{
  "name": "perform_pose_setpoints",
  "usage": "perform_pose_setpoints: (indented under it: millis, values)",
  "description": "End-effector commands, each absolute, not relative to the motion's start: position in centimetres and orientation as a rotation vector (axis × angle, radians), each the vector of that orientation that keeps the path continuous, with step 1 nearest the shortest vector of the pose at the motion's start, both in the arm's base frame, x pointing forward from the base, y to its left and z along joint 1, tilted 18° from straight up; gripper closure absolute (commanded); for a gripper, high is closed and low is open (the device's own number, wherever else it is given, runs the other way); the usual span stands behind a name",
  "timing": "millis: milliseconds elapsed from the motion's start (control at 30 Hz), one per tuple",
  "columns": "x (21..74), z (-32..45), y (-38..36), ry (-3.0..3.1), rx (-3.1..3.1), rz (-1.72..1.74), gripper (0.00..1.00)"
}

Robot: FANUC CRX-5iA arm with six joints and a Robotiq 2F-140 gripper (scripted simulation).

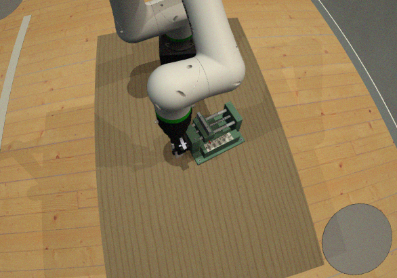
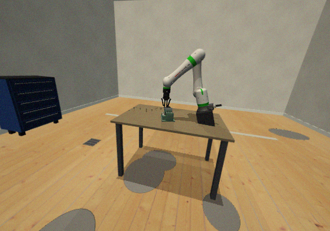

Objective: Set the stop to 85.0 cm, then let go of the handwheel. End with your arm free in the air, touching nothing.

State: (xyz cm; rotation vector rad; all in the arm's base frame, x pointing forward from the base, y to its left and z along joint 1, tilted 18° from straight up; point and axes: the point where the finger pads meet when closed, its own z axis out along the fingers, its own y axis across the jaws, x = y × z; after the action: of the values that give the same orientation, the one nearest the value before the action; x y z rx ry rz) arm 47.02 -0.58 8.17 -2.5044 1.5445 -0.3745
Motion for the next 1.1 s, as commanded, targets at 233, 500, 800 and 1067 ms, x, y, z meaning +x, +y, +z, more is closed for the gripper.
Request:
perform_pose_setpoints:
  millis: [233, 500, 800, 1067]
  values:
    - [45.7, 6.2, -1.5, 1.545, -2.505, -0.374, 0.96]
    - [44.5, 5.8, -2.1, 1.545, -2.505, -0.374, 0.96]
    - [43.0, 6.2, -2.8, 1.545, -2.505, -0.374, 0.96]
    - [42.2, 6.9, -3.1, 1.545, -2.505, -0.374, 0.96]
